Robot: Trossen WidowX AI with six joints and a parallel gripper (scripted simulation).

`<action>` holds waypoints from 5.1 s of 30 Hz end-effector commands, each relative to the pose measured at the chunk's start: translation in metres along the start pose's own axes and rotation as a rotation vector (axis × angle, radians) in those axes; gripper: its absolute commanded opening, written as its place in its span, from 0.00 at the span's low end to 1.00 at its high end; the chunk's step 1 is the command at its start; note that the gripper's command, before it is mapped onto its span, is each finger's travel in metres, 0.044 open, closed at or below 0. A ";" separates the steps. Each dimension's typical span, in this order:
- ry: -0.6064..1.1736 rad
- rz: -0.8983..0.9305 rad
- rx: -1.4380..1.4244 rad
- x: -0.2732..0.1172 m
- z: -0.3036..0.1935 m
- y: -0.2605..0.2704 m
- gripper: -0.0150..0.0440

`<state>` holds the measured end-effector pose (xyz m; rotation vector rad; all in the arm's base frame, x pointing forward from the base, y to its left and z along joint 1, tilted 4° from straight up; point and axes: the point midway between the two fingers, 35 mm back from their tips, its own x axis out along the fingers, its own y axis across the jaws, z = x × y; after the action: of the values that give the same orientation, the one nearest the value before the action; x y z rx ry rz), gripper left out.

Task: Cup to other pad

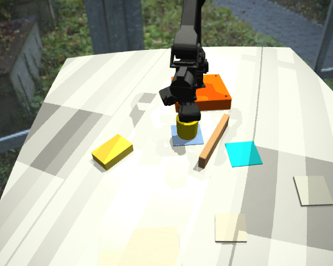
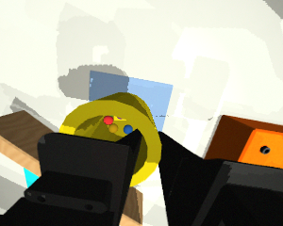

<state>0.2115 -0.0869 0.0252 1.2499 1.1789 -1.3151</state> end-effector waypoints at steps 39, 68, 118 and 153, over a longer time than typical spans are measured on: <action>0.002 -0.010 -0.006 -0.067 -0.002 -0.001 0.25; 0.001 -0.004 -0.003 -0.067 -0.021 0.011 0.25; 0.008 0.005 -0.002 -0.072 -0.116 0.071 0.25; 0.013 0.008 -0.002 -0.067 -0.165 0.102 0.25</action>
<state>0.3308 0.0675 0.0901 1.2586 1.1817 -1.2973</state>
